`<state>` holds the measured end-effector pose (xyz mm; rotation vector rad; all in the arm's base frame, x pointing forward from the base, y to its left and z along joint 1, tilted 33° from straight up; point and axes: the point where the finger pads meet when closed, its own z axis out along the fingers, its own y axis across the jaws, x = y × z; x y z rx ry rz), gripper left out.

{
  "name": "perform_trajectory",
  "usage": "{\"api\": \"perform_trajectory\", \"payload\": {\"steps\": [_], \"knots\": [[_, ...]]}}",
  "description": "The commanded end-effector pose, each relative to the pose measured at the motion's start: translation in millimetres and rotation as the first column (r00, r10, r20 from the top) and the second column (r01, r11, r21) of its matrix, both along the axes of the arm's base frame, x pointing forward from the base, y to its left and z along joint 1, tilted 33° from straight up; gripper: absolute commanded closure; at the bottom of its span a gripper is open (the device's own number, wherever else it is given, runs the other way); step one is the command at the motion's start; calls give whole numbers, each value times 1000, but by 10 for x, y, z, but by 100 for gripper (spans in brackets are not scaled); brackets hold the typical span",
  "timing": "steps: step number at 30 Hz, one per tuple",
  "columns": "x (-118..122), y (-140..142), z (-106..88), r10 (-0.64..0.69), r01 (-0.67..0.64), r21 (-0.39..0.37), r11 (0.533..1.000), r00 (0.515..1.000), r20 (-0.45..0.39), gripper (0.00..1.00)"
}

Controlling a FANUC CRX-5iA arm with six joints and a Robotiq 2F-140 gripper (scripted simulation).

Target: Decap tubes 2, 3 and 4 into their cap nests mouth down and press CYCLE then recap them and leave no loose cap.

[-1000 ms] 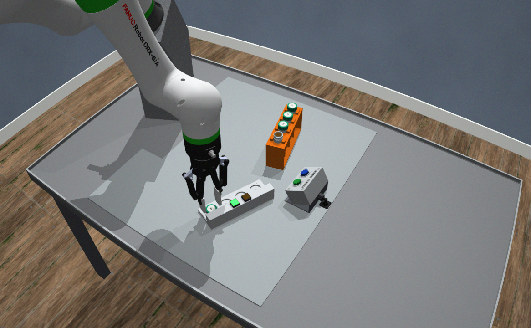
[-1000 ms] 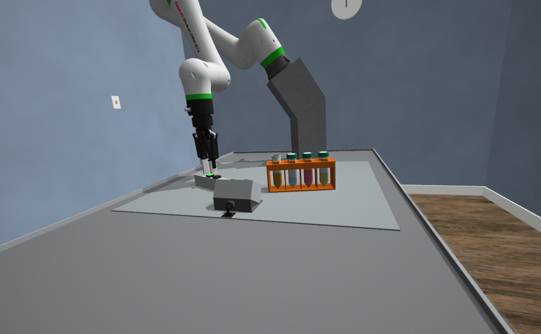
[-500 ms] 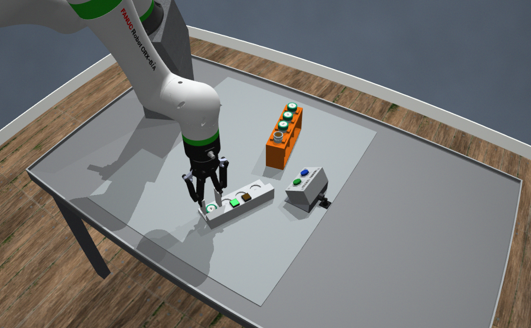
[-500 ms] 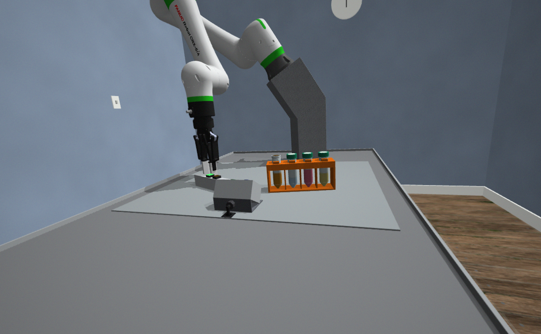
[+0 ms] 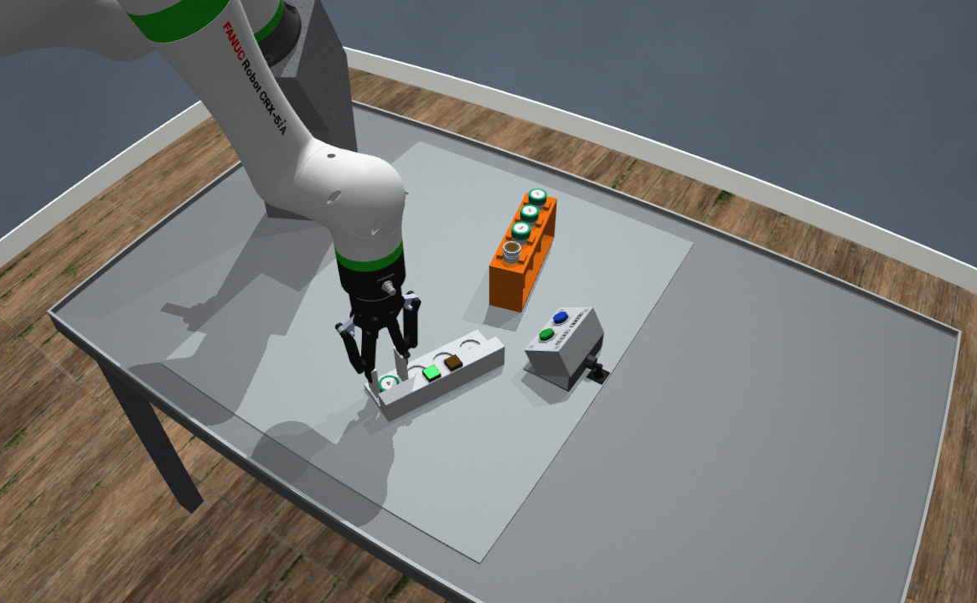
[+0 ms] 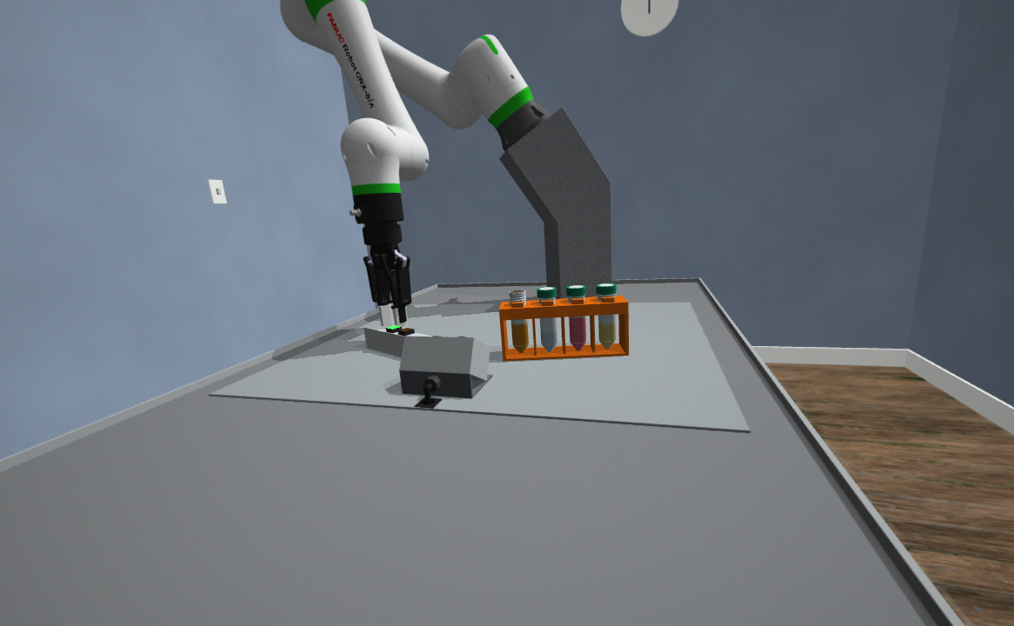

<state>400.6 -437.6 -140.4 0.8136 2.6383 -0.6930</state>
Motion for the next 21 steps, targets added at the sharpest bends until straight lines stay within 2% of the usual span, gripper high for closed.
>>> {"api": "perform_trajectory", "payload": {"steps": [1, 5, 6, 20, 21], "knots": [[3, -9, -15, 0, 0, 0, 1000, 1000, 0, 71], [3, -9, -15, 0, 0, 0, 1000, 1000, 0, 71], [3, -9, -15, 0, 0, 0, 1000, 1000, 0, 100], [3, -9, -15, 0, 0, 0, 1000, 1000, 0, 100], [-4, 18, 27, 0, 0, 0, 1000, 1000, 0, 100]]}}
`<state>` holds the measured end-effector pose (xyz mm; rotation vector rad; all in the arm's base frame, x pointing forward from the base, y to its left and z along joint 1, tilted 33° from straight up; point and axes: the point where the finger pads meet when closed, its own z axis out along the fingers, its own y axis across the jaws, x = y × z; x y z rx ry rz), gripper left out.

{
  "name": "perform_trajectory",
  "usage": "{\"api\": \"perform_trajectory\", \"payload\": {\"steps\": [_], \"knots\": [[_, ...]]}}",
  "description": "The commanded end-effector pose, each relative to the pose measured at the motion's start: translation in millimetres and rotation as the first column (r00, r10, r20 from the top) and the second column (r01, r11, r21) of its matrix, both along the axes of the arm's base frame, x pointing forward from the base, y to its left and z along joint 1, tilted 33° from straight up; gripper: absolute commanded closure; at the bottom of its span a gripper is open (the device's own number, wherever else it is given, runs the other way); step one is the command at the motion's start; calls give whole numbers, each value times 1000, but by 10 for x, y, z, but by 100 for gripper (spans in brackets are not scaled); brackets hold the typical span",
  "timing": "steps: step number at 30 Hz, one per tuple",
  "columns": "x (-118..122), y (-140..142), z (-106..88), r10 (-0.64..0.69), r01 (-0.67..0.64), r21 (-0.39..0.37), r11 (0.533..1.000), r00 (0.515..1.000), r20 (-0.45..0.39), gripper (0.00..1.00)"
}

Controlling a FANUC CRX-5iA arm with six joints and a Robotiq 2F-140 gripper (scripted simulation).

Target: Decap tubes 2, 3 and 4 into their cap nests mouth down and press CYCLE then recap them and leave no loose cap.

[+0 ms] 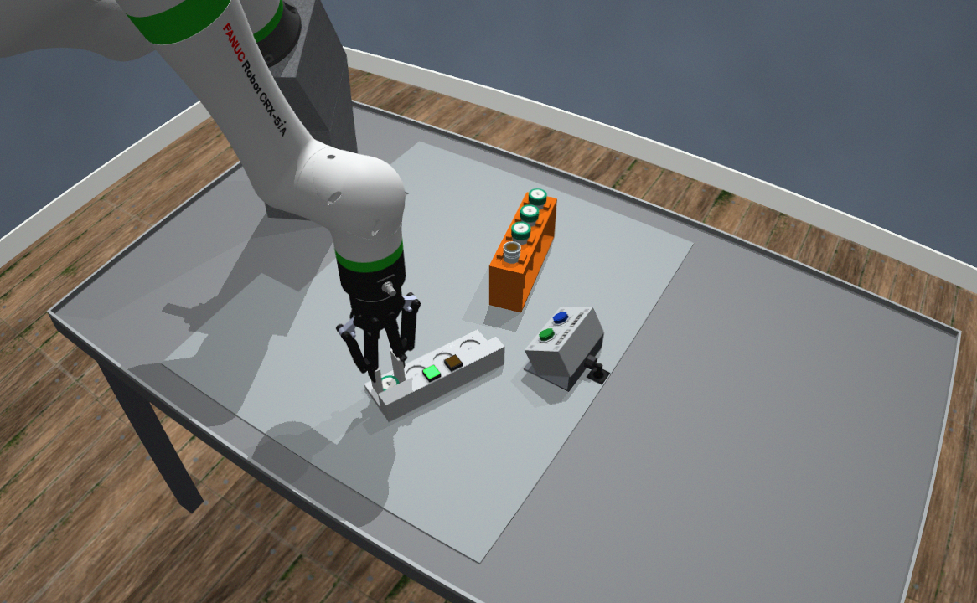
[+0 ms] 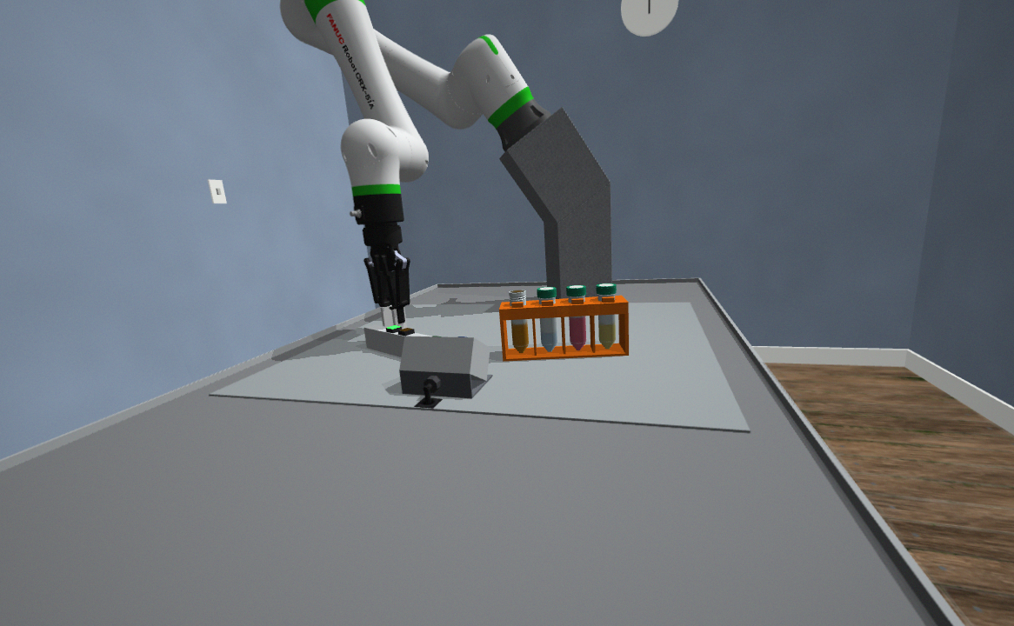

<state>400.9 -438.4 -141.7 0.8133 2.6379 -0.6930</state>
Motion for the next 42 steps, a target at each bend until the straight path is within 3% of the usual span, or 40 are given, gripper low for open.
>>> {"api": "perform_trajectory", "payload": {"steps": [1, 31, 40, 42], "knots": [[-13, 52, 82, 0, 0, 0, 1000, 1000, 0, 100], [-186, 731, 1171, 0, 0, 0, 1000, 1000, 0, 100], [-186, 731, 1171, 0, 0, 0, 1000, 1000, 0, 100], [-123, 866, 1096, -140, 139, 28, 990, 986, 85, 100]]}}
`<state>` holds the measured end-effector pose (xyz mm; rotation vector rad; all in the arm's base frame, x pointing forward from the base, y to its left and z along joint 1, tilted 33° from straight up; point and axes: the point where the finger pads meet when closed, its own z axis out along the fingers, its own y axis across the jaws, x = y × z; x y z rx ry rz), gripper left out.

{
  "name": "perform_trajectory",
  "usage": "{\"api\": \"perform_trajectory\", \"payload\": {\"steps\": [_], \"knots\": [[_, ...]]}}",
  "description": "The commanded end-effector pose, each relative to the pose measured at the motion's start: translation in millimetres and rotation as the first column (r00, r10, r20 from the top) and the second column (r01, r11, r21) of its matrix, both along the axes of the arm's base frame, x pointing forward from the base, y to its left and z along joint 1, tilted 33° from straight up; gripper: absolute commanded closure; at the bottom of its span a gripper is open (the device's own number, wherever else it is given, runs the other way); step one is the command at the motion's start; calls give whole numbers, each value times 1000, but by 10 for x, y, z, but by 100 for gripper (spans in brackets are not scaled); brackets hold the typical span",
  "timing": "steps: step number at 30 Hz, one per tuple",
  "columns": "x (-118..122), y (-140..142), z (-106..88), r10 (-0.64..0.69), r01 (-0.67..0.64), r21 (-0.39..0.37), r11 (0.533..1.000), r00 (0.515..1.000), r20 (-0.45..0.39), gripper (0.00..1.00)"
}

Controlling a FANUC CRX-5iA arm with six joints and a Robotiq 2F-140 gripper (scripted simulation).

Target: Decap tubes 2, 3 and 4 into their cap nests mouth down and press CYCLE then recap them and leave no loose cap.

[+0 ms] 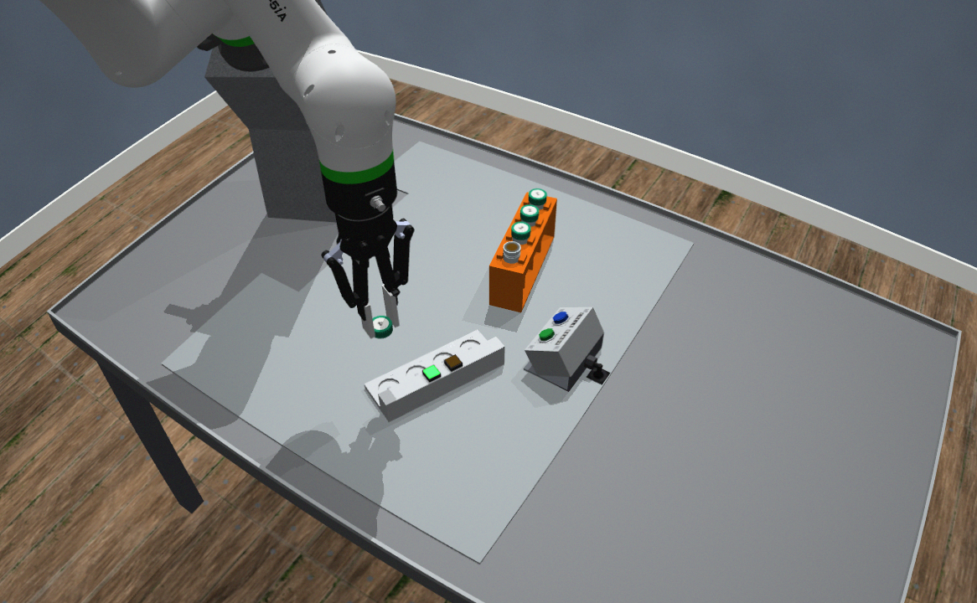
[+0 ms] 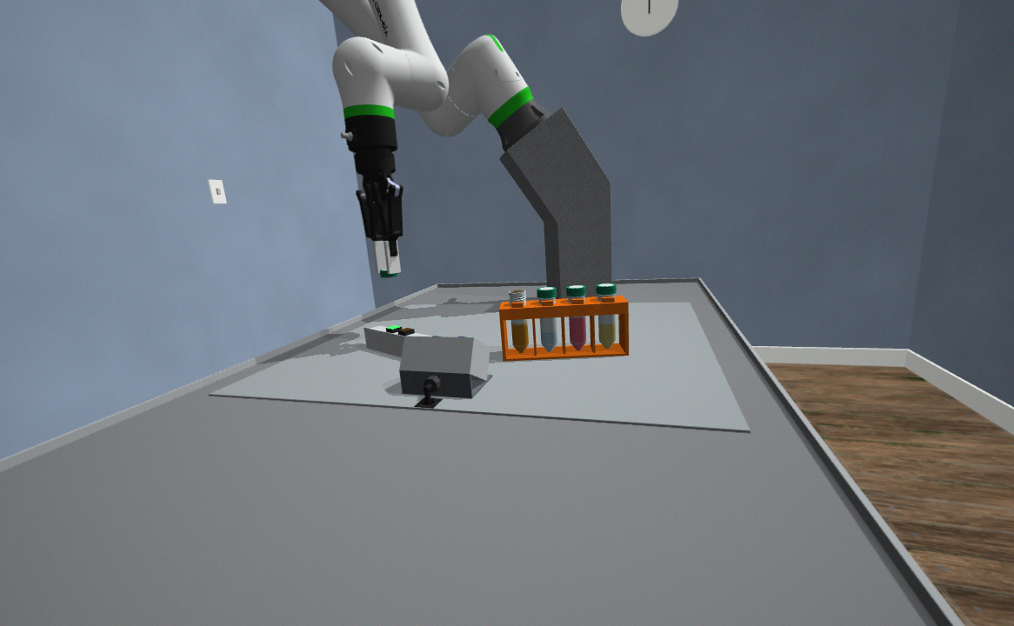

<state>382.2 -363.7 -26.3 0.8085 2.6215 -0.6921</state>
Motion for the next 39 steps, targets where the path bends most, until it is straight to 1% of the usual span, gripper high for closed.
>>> {"api": "perform_trajectory", "payload": {"steps": [1, 3, 4, 5, 7, 8, 11, 13, 15, 18, 19, 22, 23, 26, 27, 30, 32, 36, 37, 39], "knots": [[96, 187, -95, -213, 208, 54, 977, 971, 111, 100], [96, 187, -95, -213, 208, 54, 977, 971, 111, 100], [127, 254, -132, -280, 272, 75, 959, 948, 150, 100], [127, 254, -132, -282, 273, 76, 959, 948, 150, 100], [191, 389, -206, -375, 360, 110, 926, 905, 202, 100], [222, 457, -243, -382, 366, 112, 924, 901, 206, 100], [254, 525, -281, -382, 366, 112, 924, 901, 206, 100], [317, 660, -355, -382, 366, 112, 924, 901, 206, 100], [317, 660, -355, -382, 366, 112, 924, 901, 206, 100], [412, 862, -466, -382, 366, 112, 924, 901, 206, 100], [412, 862, -466, -382, 366, 112, 924, 901, 206, 100], [507, 1065, -578, -382, 366, 112, 924, 901, 206, 100], [507, 1065, -578, -382, 366, 112, 924, 901, 206, 100], [602, 1268, -689, -382, 366, 112, 924, 901, 206, 100], [602, 1268, -689, -382, 366, 112, 924, 901, 206, 100], [697, 1471, -800, -382, 366, 112, 924, 901, 206, 100], [697, 1471, -800, -382, 366, 112, 924, 901, 206, 100], [823, 1741, -949, -382, 366, 112, 924, 901, 206, 100], [823, 1741, -949, -382, 366, 112, 924, 901, 206, 100], [887, 1876, -1023, -382, 366, 112, 924, 901, 206, 100]]}}
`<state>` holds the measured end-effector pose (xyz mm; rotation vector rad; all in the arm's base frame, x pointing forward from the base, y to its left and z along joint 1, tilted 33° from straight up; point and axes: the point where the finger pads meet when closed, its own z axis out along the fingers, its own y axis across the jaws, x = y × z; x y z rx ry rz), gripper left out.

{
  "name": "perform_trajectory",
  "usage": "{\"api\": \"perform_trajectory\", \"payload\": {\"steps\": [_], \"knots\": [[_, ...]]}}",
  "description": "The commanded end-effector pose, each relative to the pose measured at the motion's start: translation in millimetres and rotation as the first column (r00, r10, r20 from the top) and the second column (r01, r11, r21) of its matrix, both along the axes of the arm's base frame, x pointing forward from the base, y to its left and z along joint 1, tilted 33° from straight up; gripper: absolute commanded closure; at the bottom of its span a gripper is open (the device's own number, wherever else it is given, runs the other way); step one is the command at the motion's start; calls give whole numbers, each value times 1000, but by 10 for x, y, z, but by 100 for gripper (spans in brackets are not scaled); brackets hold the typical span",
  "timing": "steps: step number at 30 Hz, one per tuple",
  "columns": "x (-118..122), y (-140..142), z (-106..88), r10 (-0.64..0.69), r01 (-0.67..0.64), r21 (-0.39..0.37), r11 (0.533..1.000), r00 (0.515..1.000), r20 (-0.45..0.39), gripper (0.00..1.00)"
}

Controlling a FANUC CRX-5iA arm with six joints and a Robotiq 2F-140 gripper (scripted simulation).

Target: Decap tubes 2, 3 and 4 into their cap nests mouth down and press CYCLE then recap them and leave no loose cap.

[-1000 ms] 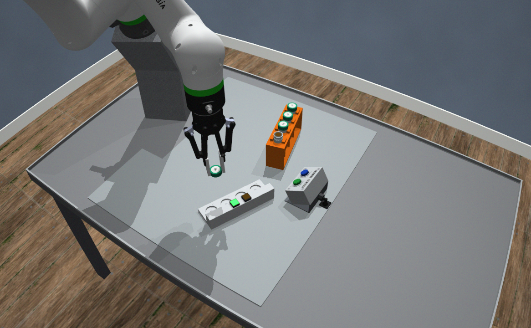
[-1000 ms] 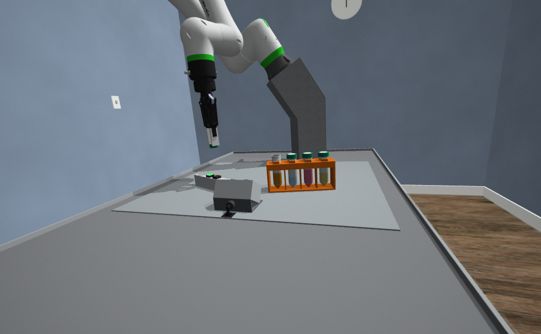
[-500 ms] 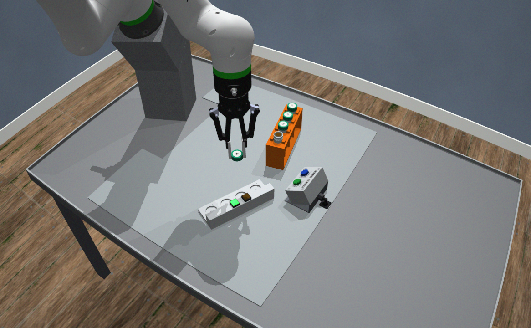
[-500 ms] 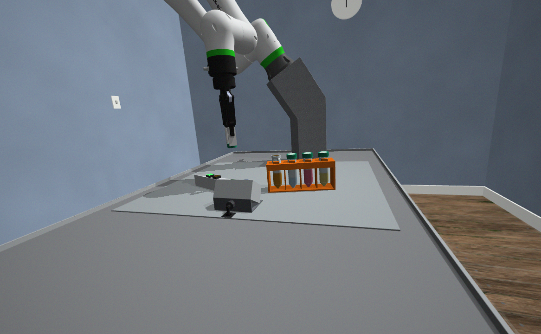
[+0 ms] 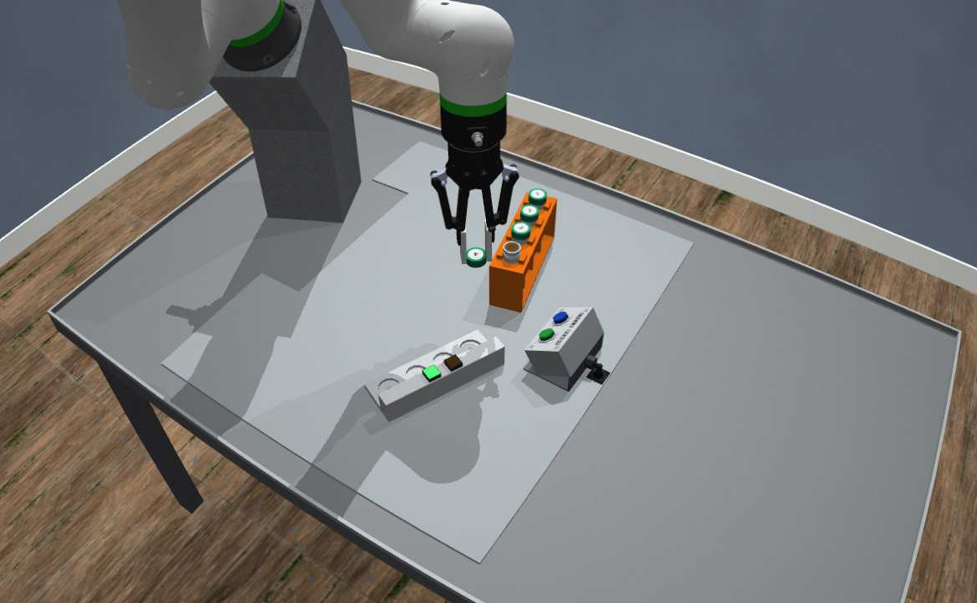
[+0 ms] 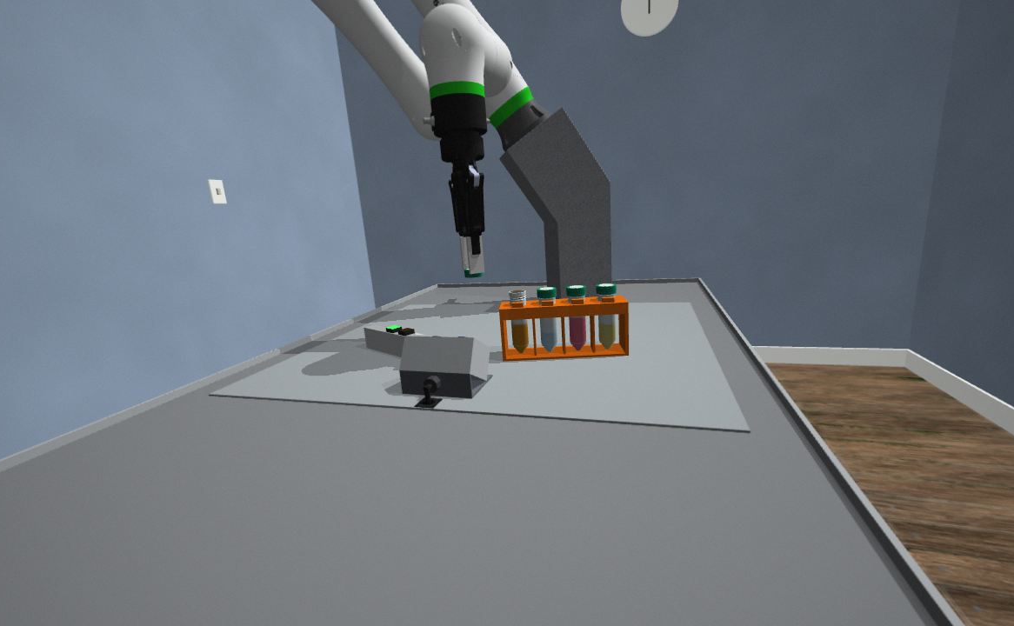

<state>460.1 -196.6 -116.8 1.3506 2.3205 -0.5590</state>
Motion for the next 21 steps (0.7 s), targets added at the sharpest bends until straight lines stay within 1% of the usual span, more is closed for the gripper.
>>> {"api": "perform_trajectory", "payload": {"steps": [1, 2, 5, 6, 8, 10, 12, 19, 21], "knots": [[139, 272, -155, -3, 3, -2, 1000, 1000, -1, 100], [139, 272, -155, -3, 3, -2, 1000, 1000, -1, 100], [234, 475, -267, -3, 3, -2, 1000, 1000, -1, 100], [234, 475, -267, -3, 3, -2, 1000, 1000, -1, 100], [297, 610, -341, -3, 3, -2, 1000, 1000, -1, 100], [297, 610, -341, -3, 3, -2, 1000, 1000, -1, 100], [343, 708, -395, -3, 3, -2, 1000, 1000, -1, 100], [343, 708, -395, -3, 3, -2, 1000, 1000, -1, 100], [351, 677, -445, -3, 3, -2, 1000, 1000, -1, 100]]}}
